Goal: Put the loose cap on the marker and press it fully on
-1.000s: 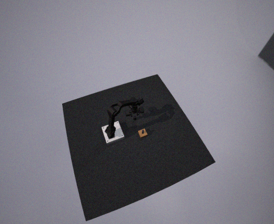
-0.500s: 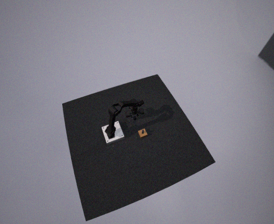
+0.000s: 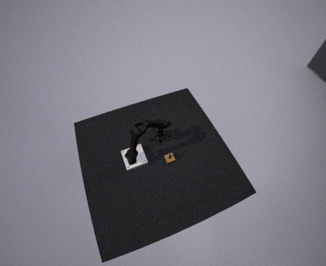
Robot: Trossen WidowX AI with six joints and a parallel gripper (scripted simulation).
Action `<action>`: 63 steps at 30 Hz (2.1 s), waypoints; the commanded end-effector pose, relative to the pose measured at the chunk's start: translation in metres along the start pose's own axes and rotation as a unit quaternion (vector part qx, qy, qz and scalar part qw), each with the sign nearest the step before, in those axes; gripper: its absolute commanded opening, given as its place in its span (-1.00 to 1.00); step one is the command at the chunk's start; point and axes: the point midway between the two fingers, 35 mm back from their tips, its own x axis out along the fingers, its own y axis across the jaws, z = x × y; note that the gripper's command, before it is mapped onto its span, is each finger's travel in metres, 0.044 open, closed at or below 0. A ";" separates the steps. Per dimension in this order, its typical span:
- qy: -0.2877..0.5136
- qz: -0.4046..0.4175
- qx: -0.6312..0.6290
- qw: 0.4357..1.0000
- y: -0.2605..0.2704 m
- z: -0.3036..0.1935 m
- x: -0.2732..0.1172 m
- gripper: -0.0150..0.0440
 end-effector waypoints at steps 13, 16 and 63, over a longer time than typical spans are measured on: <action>0.002 0.000 0.001 1.000 0.000 -0.001 0.011 -0.09; 0.002 0.000 0.001 1.000 0.001 -0.001 0.011 -0.16; -0.001 -0.010 0.002 1.000 -0.029 -0.065 -0.074 -0.49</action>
